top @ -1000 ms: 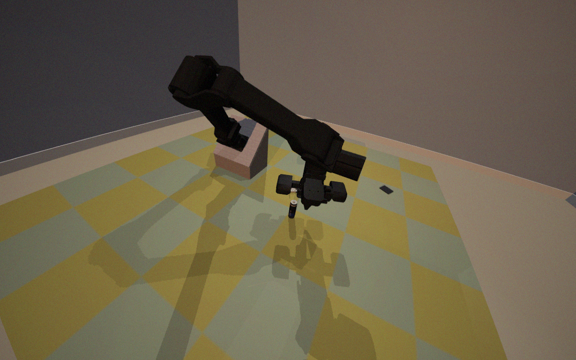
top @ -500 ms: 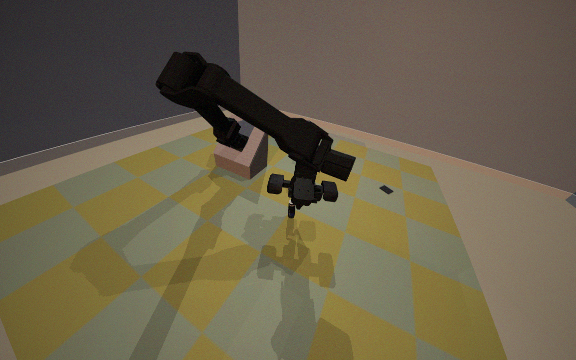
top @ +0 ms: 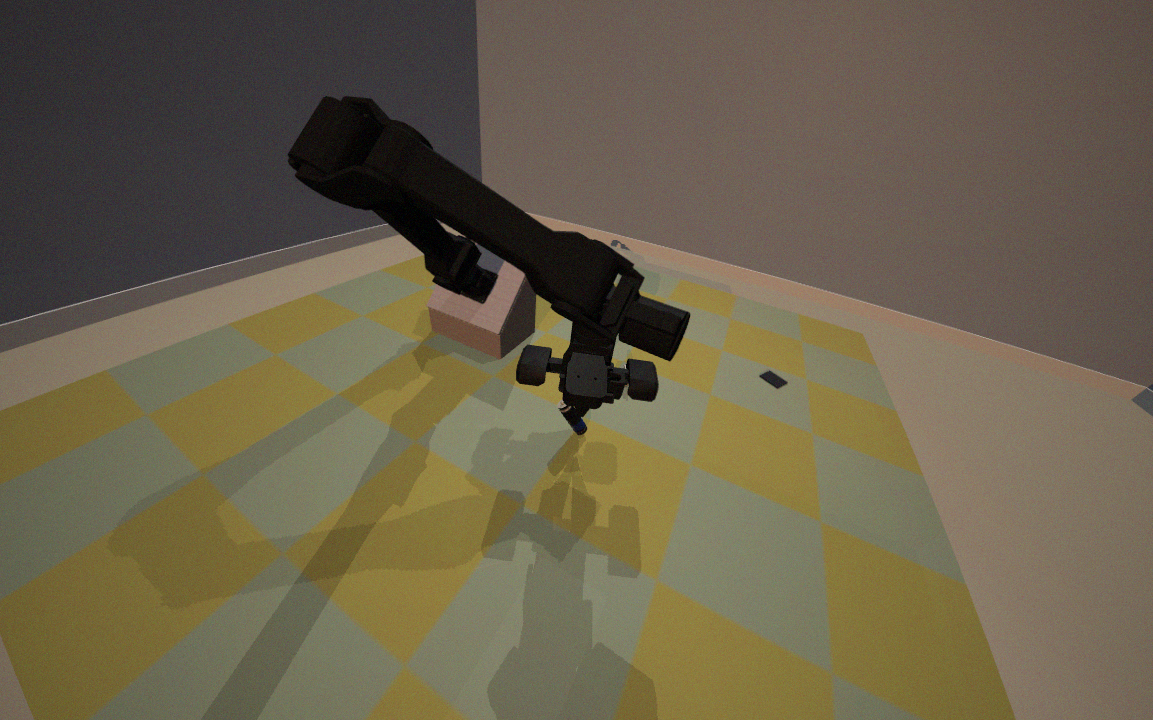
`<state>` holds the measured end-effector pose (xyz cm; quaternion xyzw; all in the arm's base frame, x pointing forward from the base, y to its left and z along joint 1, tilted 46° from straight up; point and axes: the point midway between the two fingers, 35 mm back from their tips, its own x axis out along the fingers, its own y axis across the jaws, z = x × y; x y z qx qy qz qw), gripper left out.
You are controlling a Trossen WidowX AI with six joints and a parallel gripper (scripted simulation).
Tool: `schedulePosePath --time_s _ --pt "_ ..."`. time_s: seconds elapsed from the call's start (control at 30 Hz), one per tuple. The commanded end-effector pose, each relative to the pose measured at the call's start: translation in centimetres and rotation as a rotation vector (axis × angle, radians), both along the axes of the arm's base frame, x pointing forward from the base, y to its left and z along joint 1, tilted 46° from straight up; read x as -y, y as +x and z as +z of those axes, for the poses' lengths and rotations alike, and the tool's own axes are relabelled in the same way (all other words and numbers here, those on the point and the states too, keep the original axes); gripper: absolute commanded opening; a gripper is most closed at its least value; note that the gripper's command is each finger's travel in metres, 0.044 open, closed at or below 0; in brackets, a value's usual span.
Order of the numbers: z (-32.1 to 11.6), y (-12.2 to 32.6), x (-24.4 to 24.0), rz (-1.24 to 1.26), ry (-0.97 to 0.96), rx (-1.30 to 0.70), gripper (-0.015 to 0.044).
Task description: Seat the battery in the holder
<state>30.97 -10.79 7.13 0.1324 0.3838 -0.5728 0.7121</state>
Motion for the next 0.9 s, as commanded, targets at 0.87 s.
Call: schedulePosePath --time_s 0.87 --pt "5.8 -1.9 -5.3 0.003 -0.001 -0.002 0.0"
